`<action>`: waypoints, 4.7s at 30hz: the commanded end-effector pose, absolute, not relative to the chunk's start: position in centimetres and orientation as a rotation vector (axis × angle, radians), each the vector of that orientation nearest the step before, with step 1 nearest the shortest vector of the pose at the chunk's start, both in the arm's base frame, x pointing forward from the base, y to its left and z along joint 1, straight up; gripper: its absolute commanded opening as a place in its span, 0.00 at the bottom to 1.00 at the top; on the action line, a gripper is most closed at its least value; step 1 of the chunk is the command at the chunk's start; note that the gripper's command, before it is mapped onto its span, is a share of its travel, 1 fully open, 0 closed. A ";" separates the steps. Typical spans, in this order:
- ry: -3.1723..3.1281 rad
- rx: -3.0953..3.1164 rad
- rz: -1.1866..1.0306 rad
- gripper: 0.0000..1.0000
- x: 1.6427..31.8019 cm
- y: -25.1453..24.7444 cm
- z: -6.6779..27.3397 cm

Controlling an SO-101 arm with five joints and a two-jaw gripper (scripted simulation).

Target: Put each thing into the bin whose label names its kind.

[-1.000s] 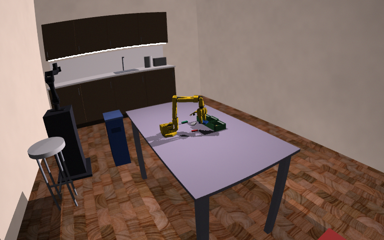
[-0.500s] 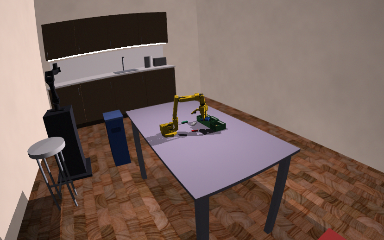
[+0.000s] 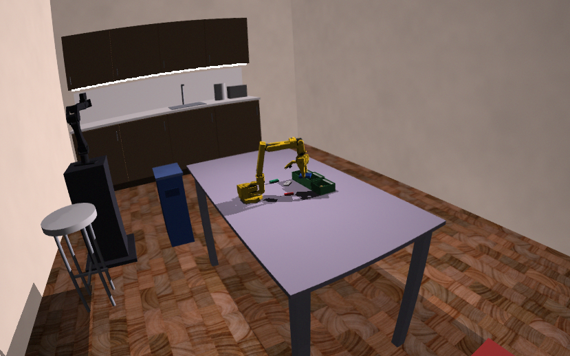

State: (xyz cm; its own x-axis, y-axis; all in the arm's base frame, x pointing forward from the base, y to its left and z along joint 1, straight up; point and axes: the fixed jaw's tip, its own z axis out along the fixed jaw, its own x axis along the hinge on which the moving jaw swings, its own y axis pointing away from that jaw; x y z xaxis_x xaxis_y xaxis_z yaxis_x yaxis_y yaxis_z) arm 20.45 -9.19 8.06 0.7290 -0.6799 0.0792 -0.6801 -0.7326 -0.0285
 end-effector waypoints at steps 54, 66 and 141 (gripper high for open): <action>-0.145 3.086 0.425 0.00 28.4 -4.6 8.9; -0.135 3.085 0.427 0.00 28.5 -4.6 8.9; -0.100 3.082 0.464 0.00 29.0 -4.0 6.2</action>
State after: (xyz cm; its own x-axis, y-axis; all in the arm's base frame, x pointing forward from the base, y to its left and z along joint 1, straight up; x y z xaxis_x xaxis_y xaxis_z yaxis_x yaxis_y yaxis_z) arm 28.24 -4.23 4.67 0.9738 -0.0801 0.2130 -0.0839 -0.9964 0.0092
